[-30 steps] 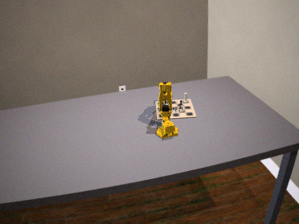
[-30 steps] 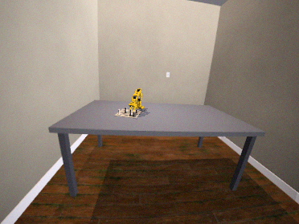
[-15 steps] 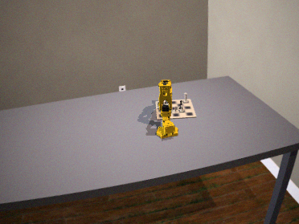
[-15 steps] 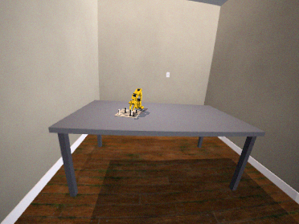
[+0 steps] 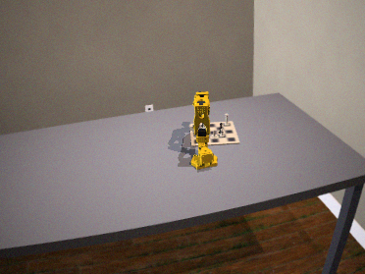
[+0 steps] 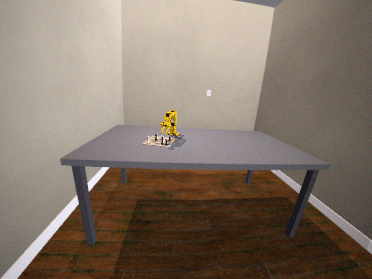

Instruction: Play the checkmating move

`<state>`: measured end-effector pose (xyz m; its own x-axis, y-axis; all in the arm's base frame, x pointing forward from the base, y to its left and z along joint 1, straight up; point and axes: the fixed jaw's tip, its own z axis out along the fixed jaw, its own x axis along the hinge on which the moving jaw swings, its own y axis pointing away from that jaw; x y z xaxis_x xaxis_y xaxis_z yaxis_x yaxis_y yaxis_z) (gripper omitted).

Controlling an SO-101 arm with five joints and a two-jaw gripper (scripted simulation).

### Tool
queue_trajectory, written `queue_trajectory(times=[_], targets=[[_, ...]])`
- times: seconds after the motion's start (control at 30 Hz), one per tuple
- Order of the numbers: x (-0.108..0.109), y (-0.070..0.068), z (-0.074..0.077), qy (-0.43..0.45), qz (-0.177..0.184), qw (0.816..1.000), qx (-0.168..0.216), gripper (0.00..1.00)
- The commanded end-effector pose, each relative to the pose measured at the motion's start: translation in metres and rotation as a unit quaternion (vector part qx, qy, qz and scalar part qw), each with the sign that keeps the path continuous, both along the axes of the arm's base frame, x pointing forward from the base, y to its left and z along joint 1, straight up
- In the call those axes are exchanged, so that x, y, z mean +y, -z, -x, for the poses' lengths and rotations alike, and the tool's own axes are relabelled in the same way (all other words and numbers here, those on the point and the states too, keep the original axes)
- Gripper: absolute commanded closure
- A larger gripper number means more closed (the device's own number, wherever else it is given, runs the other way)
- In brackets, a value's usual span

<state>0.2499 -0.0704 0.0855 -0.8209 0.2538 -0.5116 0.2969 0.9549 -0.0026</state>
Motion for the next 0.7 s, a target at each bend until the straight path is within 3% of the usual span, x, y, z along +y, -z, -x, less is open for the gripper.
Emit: queue_trajectory(times=[0.0, 0.47, 0.67], targets=[[0.002, -0.009, -0.002, -0.001, -0.001, 1.000, -0.008, 0.88], [0.003, -0.013, -0.001, -0.003, -0.001, 1.000, -0.007, 0.88], [0.023, -0.013, -0.002, -0.041, -0.002, 0.999, 0.001, 0.86]])
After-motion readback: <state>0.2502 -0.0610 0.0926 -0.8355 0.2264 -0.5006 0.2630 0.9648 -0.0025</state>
